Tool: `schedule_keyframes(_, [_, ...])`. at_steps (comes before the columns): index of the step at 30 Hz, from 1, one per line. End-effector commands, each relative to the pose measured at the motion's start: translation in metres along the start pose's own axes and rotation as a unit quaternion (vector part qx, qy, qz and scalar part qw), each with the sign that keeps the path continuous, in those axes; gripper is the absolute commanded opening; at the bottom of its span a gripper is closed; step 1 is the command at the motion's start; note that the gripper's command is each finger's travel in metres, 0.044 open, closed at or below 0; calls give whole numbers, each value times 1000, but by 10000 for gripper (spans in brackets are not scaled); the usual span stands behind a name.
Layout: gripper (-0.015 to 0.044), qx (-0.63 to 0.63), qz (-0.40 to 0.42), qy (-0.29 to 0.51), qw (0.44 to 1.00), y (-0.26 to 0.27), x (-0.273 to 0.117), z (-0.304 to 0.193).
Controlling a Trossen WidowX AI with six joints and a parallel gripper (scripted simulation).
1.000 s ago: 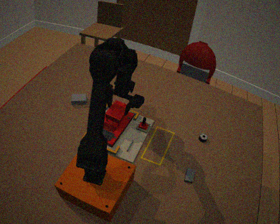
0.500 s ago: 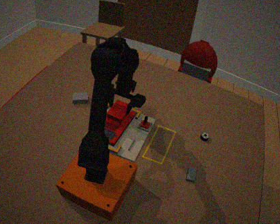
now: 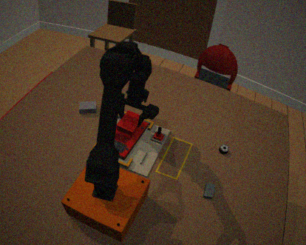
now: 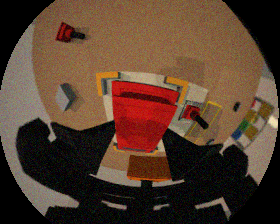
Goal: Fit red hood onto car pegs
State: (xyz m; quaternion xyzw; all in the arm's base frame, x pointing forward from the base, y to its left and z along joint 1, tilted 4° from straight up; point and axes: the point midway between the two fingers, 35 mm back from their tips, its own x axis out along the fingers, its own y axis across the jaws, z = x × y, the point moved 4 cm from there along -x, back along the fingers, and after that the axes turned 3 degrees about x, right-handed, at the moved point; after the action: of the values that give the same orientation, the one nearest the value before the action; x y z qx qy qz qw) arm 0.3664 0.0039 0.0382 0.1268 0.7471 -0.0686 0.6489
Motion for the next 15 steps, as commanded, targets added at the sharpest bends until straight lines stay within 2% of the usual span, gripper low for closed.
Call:
schedule_keyframes(1, [0, 2, 2, 1, 1000, 0, 3, 0])
schedule_keyframes(15, [0, 1, 1, 1, 1000, 0, 7, 1])
